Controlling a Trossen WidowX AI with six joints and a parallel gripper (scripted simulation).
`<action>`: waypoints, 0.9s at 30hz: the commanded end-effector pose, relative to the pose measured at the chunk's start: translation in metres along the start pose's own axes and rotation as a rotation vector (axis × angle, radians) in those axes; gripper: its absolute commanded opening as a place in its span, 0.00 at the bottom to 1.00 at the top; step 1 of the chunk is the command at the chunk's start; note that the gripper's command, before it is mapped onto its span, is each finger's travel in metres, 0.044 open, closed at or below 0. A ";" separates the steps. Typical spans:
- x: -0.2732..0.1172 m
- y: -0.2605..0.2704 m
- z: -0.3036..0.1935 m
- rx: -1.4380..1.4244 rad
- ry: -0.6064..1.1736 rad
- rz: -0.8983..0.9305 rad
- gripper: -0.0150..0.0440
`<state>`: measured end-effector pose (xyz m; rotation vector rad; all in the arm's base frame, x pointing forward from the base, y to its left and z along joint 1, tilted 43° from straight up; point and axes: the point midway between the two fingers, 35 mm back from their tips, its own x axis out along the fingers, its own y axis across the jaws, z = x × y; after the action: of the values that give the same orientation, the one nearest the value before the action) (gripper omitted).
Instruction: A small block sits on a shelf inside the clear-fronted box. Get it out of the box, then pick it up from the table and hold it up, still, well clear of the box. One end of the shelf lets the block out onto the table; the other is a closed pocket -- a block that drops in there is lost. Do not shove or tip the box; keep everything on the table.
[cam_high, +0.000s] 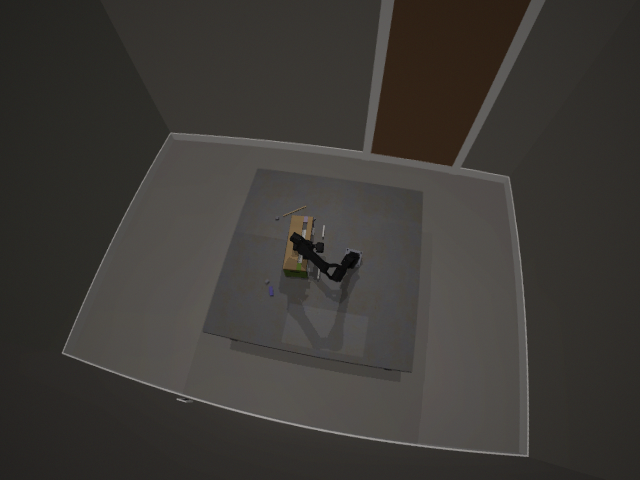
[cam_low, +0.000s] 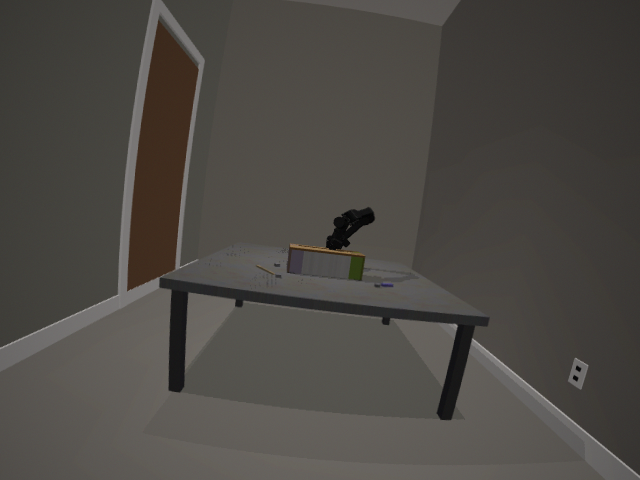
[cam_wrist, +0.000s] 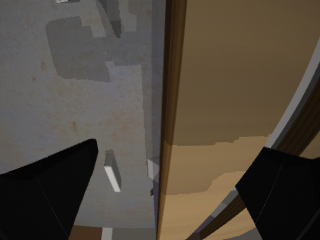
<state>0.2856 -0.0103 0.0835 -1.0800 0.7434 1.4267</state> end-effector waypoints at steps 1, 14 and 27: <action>0.006 0.002 -0.011 0.000 0.000 0.011 0.93; 0.015 0.002 -0.036 0.000 0.001 0.010 0.93; 0.010 0.004 -0.022 0.000 0.000 0.011 0.93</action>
<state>0.2883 -0.0271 0.0640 -1.0811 0.7465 1.4399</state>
